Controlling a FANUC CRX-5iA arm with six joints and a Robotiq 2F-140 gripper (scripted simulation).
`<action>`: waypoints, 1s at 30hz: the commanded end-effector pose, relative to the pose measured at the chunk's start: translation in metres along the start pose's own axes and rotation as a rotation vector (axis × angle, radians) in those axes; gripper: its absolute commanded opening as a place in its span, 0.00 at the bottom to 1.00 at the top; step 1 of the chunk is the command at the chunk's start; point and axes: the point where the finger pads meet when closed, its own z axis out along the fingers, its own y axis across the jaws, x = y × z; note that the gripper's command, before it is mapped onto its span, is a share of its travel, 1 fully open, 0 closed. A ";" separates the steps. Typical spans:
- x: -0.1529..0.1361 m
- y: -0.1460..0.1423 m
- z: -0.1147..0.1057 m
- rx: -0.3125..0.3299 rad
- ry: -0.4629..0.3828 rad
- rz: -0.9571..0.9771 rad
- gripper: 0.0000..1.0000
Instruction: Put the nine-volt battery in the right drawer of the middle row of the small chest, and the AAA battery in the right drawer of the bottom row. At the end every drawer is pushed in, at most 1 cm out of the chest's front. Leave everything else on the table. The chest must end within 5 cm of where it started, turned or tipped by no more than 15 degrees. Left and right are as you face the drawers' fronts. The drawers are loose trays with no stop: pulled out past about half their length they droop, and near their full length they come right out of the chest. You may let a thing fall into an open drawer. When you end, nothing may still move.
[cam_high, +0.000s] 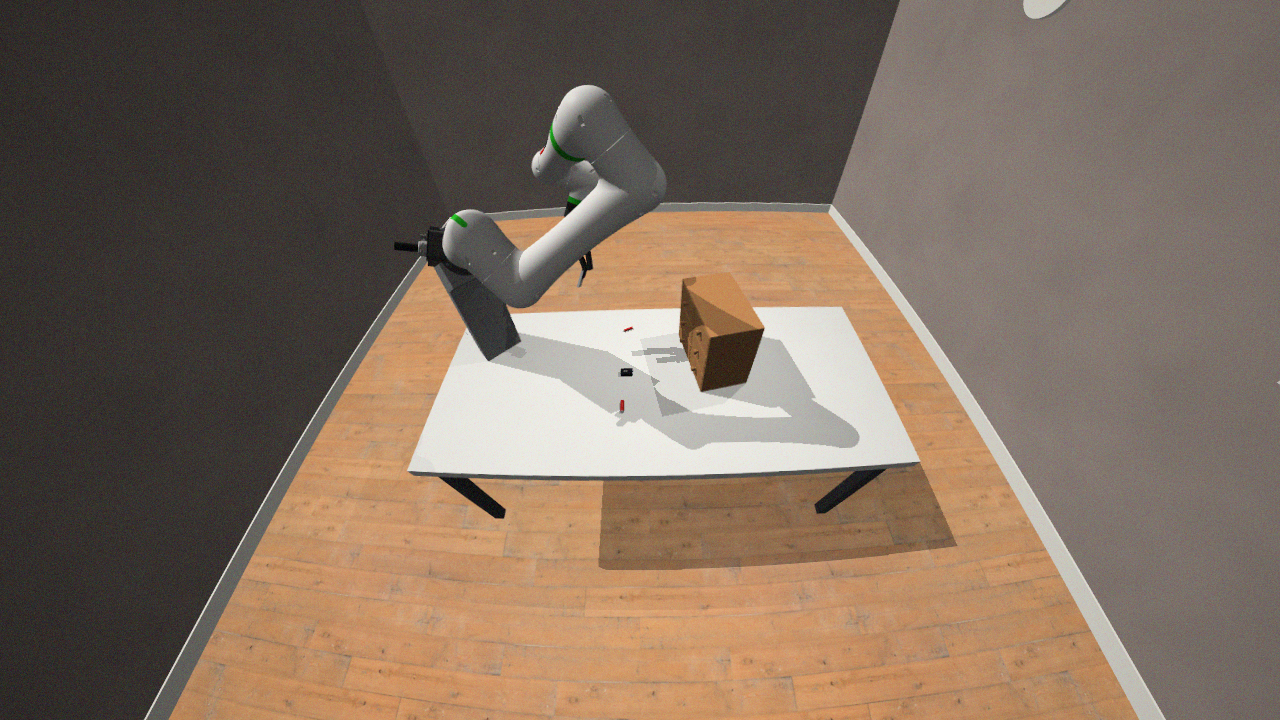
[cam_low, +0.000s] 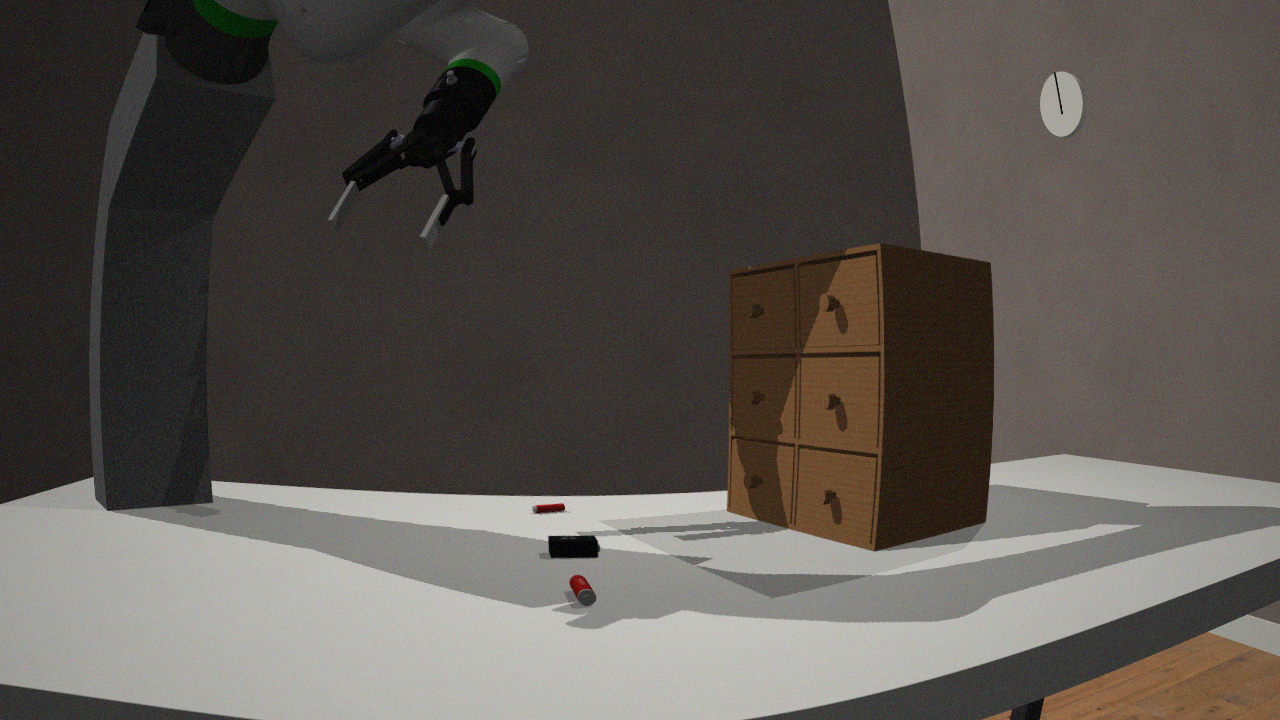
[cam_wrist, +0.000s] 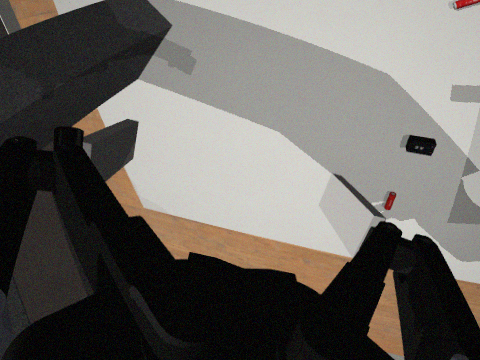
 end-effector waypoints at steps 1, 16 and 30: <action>0.000 0.000 0.000 0.000 0.000 0.000 1.00; 0.000 0.000 0.000 0.000 0.000 0.000 1.00; -0.011 0.092 -0.024 0.048 0.190 0.318 1.00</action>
